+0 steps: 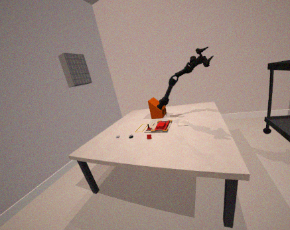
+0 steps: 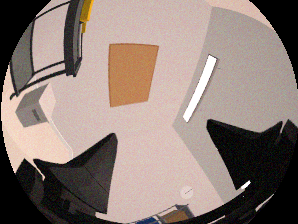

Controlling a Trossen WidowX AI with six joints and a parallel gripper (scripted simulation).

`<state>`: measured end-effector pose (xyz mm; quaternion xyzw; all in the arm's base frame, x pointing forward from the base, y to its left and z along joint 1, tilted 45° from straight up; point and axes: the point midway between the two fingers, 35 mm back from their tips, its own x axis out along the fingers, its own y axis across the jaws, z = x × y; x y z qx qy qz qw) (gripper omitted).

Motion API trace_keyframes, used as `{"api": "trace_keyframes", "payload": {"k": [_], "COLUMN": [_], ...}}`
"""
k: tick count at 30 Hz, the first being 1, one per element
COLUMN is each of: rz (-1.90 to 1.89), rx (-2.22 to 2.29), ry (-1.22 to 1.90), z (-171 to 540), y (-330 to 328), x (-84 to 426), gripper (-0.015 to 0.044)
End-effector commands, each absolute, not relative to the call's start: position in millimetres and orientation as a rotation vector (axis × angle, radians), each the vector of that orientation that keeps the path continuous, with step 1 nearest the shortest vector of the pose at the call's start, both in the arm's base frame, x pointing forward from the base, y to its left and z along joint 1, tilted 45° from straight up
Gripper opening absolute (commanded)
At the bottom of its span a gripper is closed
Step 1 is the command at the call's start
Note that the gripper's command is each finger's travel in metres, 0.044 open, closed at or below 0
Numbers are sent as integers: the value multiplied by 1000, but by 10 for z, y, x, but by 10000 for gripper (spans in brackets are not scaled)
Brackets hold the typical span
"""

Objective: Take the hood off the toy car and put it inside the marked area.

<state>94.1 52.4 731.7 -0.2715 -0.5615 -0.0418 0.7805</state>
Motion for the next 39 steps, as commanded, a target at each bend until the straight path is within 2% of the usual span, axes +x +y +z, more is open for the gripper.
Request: {"api": "trace_keyframes", "payload": {"k": [1, 5, 12, 23, 30, 39], "rz": [-88, -37, 119, 302, 367, 452], "rx": [-588, -619, -690, -696, -655, -498], "ry": [-1211, -1145, -900, -445, -264, 156], "z": [7313, 7213, 6742, 5601, 5095, 3867], "y": [530, 649, 931, 943, 863, 648], "x": [953, 1232, 2154, 3447, 3789, 4295], "gripper": [440, 440, 440, 440, 440, 440]}}
